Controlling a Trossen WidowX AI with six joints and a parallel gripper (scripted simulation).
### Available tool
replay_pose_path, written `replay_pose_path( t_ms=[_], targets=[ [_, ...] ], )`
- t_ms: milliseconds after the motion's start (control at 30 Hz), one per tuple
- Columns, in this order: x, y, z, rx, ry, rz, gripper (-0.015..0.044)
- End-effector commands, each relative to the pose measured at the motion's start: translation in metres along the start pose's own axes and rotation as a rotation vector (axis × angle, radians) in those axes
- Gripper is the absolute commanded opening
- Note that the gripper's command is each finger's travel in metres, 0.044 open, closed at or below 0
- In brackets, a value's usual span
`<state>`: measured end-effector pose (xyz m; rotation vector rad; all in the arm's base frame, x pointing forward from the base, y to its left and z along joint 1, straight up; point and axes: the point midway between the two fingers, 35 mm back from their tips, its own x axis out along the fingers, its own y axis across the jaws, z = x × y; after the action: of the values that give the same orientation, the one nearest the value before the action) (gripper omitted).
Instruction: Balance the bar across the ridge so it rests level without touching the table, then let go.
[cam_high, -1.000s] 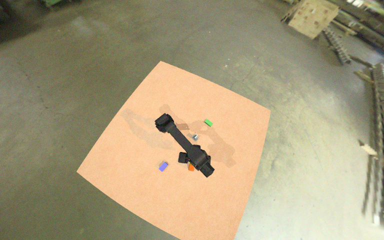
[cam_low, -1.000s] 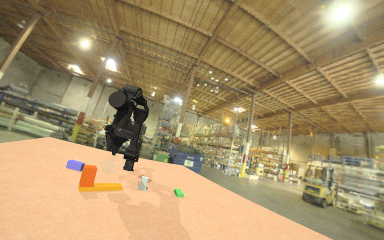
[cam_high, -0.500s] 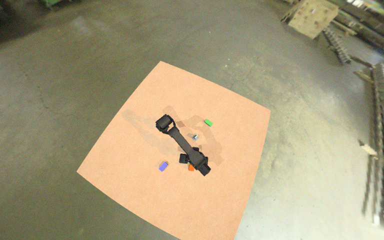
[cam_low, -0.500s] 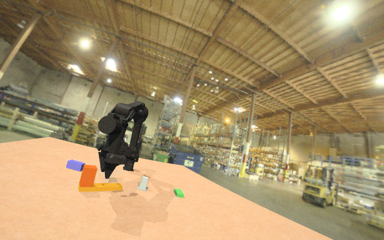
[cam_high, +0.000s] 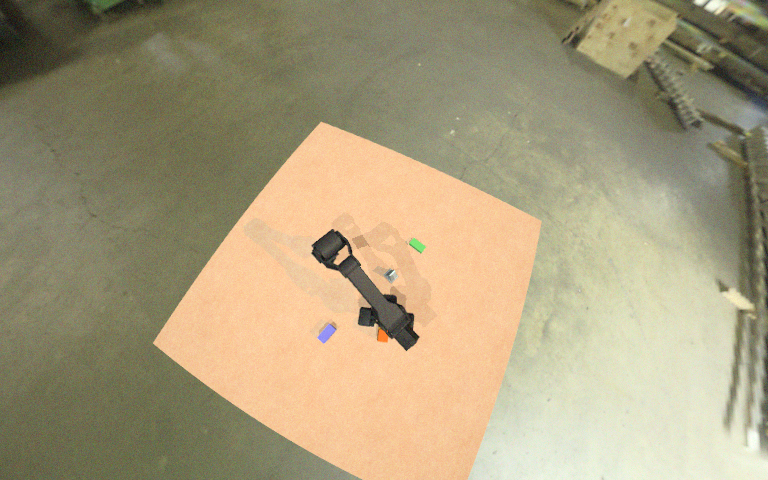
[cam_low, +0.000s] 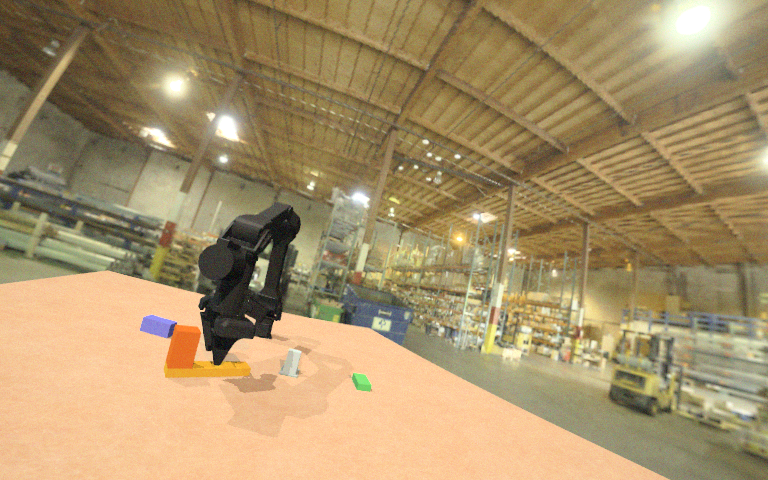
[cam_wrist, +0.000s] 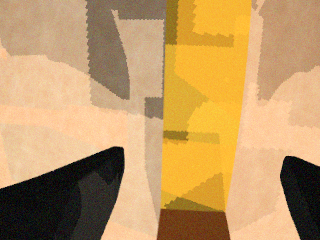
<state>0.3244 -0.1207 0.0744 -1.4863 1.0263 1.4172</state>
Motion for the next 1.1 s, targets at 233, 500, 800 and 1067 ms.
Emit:
replay_pose_path(
  t_ms=[233,500,800,1067],
  targets=[
    [0.021,0.001,0.002,-0.003,-0.011,0.003,0.0315],
    [0.025,0.001,0.002,-0.003,-0.011,0.003,0.0315],
    [0.025,0.001,0.002,-0.003,-0.011,0.003,0.0315],
    [0.024,0.002,0.002,0.0,-0.006,0.007,0.0263]
  ],
)
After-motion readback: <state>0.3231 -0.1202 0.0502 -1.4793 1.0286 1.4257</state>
